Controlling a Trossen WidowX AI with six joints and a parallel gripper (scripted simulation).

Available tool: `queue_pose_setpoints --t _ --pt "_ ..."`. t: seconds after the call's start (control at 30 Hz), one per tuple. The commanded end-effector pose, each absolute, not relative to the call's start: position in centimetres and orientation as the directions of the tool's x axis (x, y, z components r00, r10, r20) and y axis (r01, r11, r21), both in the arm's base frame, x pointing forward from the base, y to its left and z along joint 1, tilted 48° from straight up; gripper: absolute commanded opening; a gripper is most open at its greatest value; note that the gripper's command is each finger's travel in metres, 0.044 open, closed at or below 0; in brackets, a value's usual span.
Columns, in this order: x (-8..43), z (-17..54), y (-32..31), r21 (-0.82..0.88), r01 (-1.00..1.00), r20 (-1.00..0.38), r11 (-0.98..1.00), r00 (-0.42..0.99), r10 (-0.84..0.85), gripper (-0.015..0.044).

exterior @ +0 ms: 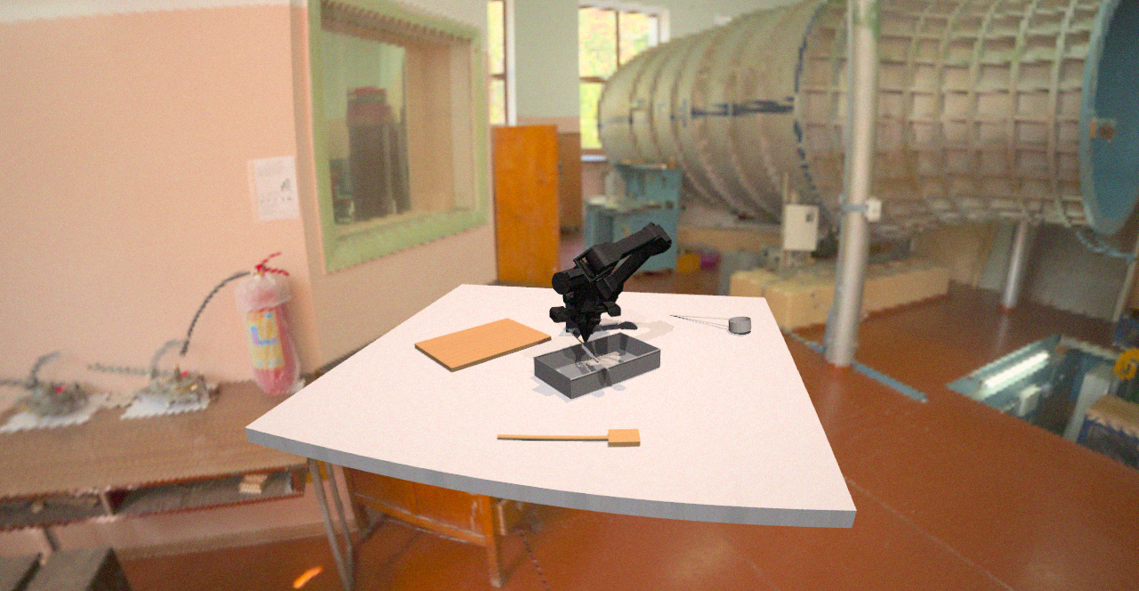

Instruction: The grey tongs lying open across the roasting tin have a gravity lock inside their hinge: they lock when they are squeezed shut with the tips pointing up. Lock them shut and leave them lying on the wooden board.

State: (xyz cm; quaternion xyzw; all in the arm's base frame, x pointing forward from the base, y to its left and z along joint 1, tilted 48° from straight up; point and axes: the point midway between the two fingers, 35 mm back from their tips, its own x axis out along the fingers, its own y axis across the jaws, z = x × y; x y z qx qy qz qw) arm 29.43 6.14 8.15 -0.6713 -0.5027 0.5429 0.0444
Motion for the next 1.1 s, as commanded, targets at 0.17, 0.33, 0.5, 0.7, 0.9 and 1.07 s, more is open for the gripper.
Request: queue_pose_setpoints --t 0.17,0.33,0.5,0.7,0.9,1.07 --pt "28.1 8.9 7.1 -0.619 0.616 -0.678 -0.488 -0.104 0.728 -0.0150" --pt "27.6 9.3 7.4 -0.619 0.616 -0.677 -0.487 -0.104 0.728 -0.0150" --pt "27.3 9.5 7.6 -0.619 0.616 -0.677 -0.487 -0.105 0.729 -0.0150" --pt "27.6 9.6 7.4 -0.609 0.626 -0.682 -0.488 -0.098 0.725 -0.0150" --pt "27.6 9.6 7.4 -0.609 0.626 -0.682 -0.488 -0.098 0.725 -0.0150" --pt "27.6 9.6 7.4 -0.609 0.626 -0.682 -0.488 -0.098 0.725 -0.0150"
